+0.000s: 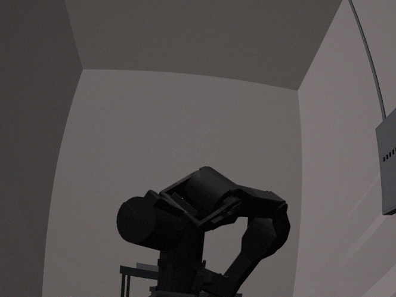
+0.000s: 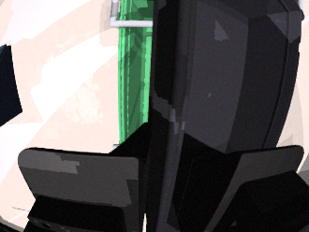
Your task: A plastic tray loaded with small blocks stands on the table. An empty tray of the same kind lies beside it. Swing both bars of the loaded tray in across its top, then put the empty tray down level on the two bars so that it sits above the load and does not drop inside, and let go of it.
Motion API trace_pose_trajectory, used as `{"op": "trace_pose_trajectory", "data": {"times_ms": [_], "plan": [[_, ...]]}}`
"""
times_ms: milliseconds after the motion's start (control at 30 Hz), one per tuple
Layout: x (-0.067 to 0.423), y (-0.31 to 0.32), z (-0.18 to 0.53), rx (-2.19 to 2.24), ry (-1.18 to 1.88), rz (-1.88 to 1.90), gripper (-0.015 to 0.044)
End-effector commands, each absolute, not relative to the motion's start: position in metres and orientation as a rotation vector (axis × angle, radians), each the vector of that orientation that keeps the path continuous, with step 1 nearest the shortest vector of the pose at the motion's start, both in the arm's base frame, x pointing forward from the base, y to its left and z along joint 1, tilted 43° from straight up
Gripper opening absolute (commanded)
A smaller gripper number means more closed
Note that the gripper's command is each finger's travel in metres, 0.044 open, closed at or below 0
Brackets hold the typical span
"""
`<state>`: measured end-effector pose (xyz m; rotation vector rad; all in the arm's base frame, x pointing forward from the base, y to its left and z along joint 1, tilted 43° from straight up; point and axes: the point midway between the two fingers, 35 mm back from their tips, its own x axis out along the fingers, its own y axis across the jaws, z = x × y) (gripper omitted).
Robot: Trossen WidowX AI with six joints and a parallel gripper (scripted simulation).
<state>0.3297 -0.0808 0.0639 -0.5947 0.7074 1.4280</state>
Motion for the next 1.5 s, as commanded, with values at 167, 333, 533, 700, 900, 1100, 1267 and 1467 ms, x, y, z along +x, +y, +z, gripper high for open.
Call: {"op": "trace_pose_trajectory", "data": {"times_ms": [167, 333, 533, 700, 900, 1100, 1267, 1467], "plan": [[0.331, -0.075, 0.057, -0.595, 0.700, 1.409, 0.0000], [0.331, -0.070, 0.051, -0.595, 0.699, 1.409, 0.0000], [0.330, -0.066, 0.047, -0.595, 0.699, 1.410, 0.0000], [0.327, -0.064, 0.045, -0.594, 0.699, 1.410, 0.0000], [0.323, -0.061, 0.042, -0.594, 0.699, 1.410, 0.0000], [0.319, -0.057, 0.039, -0.594, 0.698, 1.410, 0.0000], [0.317, -0.055, 0.037, -0.594, 0.698, 1.410, 0.0000], [0.314, -0.052, 0.034, -0.593, 0.698, 1.410, 0.0000]]}}
